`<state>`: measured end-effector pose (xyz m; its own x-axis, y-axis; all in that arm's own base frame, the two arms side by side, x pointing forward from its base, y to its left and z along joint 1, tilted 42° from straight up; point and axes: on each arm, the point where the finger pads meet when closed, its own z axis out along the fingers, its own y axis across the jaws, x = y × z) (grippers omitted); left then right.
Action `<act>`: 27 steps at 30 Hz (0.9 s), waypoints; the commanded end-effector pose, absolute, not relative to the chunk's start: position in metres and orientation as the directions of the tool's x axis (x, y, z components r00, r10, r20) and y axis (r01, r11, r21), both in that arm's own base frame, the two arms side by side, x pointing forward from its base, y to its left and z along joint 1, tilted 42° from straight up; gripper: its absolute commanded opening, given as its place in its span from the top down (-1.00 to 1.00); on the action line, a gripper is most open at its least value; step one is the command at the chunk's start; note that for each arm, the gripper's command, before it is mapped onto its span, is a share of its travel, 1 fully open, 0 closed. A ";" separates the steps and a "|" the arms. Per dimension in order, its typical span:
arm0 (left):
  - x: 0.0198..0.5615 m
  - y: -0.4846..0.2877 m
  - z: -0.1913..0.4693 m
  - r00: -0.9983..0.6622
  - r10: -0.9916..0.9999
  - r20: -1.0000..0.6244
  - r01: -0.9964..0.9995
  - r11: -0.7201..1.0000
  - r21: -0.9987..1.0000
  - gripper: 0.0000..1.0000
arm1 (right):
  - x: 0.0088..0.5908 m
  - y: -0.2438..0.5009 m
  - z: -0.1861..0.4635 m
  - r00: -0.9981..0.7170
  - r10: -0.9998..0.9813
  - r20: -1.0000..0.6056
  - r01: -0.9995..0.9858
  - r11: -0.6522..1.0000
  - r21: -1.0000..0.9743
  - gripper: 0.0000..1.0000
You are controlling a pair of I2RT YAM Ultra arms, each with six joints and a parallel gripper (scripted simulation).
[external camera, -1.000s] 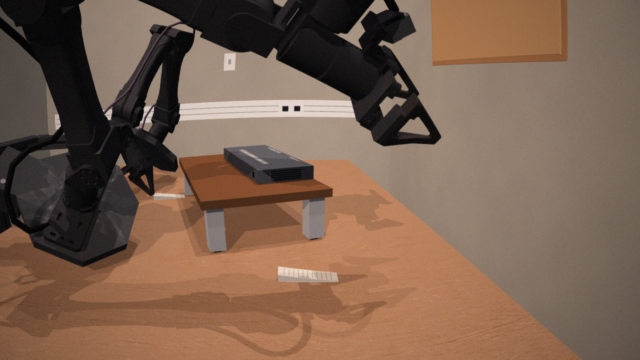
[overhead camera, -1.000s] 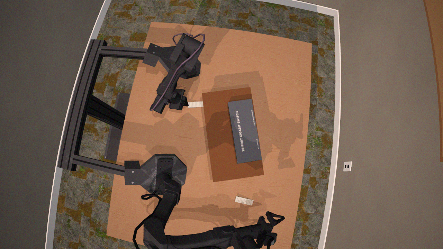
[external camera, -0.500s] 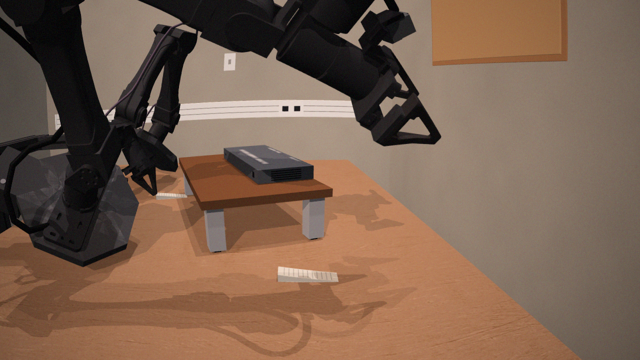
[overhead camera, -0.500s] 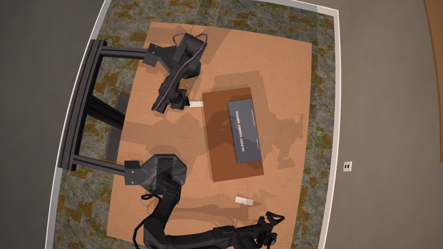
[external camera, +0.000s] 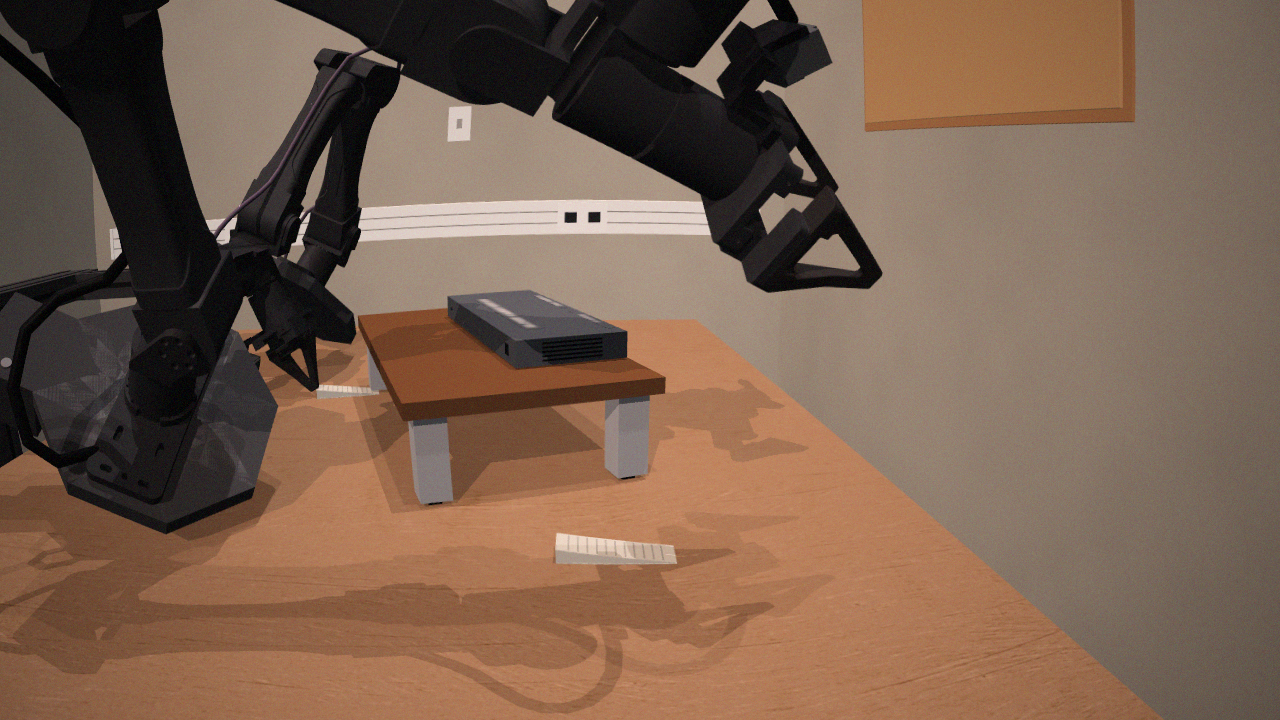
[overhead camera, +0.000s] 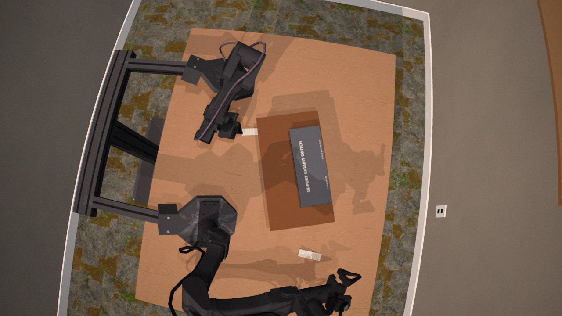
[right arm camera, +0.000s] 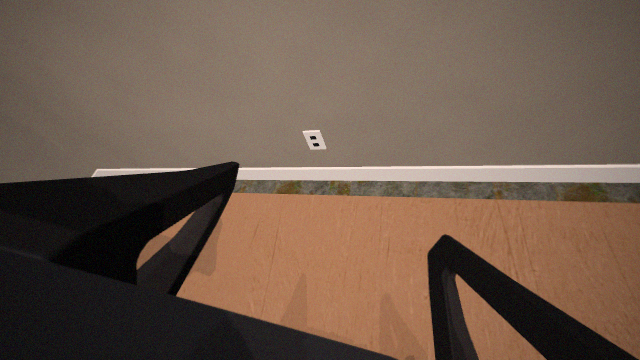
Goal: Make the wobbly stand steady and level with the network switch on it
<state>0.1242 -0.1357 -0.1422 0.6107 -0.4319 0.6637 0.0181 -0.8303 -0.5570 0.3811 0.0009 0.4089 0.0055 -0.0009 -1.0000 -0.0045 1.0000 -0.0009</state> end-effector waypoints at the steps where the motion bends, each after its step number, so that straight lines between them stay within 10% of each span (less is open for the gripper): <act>1: 0.127 -0.140 -0.138 0.606 -0.424 0.673 0.009 -0.842 -0.539 1.00 | 0.368 0.014 0.444 0.099 0.003 -0.995 -0.047 0.999 -0.002 -1.00; 27: 0.136 -0.137 -0.131 0.603 -0.430 0.672 0.008 -0.839 -0.544 1.00 | 0.368 0.014 0.444 0.099 0.003 -0.995 -0.047 0.999 -0.002 -1.00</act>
<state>0.1336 -0.1344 -0.1362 0.6112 -0.4301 0.6645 0.0187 -0.8314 -0.5553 0.3811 0.0009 0.4089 0.0055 -0.0009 -1.0000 -0.0045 1.0000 -0.0009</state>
